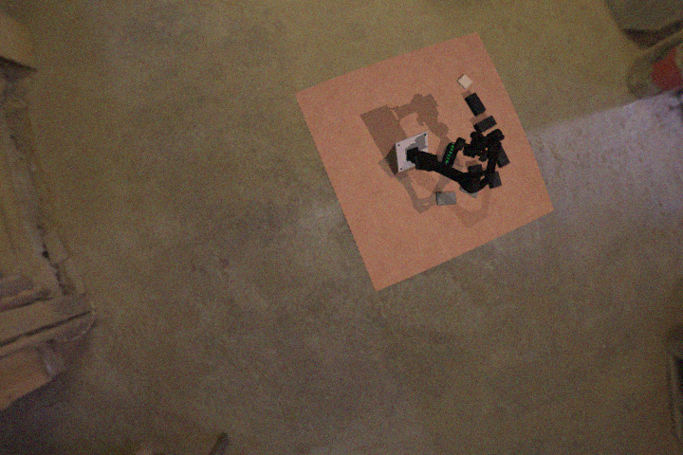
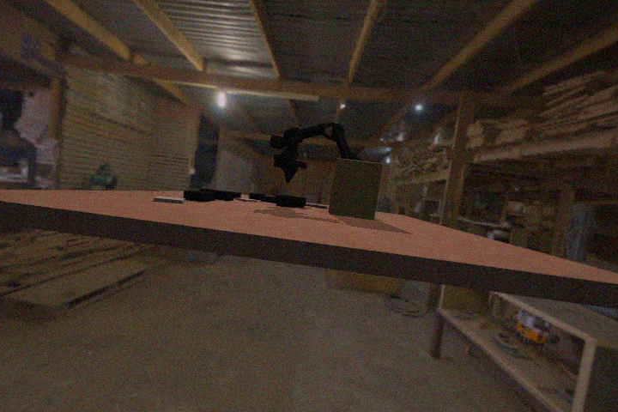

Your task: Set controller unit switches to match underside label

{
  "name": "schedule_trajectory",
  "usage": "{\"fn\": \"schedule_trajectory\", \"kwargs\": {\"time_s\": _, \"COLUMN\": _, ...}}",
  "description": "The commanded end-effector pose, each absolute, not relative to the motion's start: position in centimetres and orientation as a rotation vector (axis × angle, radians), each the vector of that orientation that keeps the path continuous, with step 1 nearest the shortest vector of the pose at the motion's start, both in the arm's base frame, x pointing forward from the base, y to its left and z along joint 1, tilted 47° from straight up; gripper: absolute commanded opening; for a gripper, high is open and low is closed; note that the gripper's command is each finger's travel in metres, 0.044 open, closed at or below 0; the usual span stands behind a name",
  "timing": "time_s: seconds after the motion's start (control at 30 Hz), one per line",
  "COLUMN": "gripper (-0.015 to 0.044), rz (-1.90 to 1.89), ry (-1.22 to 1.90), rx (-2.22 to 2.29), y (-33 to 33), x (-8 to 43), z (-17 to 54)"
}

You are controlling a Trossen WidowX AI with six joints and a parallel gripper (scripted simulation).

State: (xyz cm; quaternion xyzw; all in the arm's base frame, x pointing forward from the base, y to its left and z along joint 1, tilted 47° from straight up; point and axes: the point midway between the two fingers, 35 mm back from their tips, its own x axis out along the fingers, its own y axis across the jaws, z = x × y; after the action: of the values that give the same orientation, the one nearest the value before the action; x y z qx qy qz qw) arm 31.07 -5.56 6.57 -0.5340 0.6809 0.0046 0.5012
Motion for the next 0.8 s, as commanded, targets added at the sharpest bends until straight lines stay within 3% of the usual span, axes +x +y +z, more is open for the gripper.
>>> {"fn": "schedule_trajectory", "kwargs": {"time_s": 0.0, "gripper": 0.0000, "rz": 0.010, "ry": 1.646, "rx": -1.287, "y": -5.5, "x": 31.0, "z": 6.6}}
{"fn": "schedule_trajectory", "kwargs": {"time_s": 0.57, "gripper": 0.0440, "rz": 0.011, "ry": 1.646, "rx": -1.291, "y": -5.6, "x": 31.1, "z": 6.6}}
{"fn": "schedule_trajectory", "kwargs": {"time_s": 0.63, "gripper": 0.0440, "rz": 0.011, "ry": 1.646, "rx": -1.291, "y": -5.6, "x": 31.1, "z": 6.6}}
{"fn": "schedule_trajectory", "kwargs": {"time_s": 0.77, "gripper": 0.0335, "rz": 0.018, "ry": 1.645, "rx": -1.286, "y": -2.6, "x": 31.1, "z": 9.2}}
